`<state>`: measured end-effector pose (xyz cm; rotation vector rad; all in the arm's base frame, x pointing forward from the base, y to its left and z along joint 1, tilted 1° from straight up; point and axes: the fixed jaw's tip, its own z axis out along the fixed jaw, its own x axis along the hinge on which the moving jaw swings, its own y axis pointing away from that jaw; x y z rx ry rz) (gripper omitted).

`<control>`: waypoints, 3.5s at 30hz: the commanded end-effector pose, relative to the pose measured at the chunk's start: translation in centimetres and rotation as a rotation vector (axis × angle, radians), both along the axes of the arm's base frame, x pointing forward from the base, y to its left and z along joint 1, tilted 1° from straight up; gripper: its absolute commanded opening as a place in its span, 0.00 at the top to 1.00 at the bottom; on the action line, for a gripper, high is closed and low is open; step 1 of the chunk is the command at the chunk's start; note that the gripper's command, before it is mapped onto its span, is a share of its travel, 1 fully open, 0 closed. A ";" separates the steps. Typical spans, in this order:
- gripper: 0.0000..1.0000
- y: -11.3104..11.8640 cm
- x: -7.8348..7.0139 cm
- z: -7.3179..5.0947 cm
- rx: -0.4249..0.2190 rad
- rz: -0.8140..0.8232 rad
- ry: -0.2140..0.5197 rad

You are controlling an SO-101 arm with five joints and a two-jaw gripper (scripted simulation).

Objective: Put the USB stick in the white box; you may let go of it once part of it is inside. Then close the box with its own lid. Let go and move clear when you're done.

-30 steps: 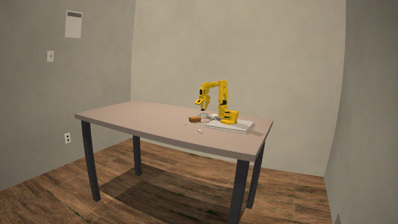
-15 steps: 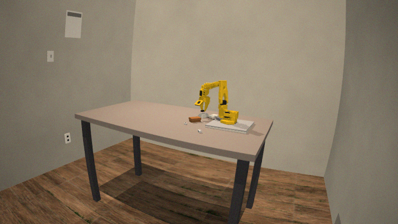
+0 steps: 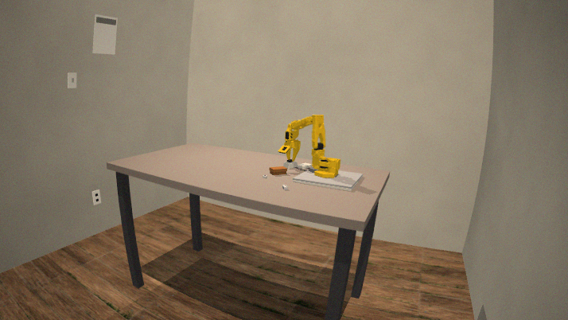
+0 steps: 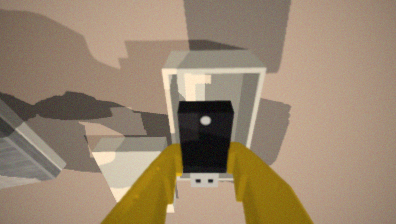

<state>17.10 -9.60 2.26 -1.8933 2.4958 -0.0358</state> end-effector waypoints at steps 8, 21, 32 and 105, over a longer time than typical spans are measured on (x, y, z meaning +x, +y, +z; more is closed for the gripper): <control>0.92 0.3 -0.3 -0.7 0.007 0.005 0.009; 0.92 0.3 -0.3 -0.7 0.007 0.005 0.009; 0.92 0.3 -0.3 -0.7 0.007 0.005 0.009; 0.80 0.3 -0.3 -0.1 0.007 0.005 0.009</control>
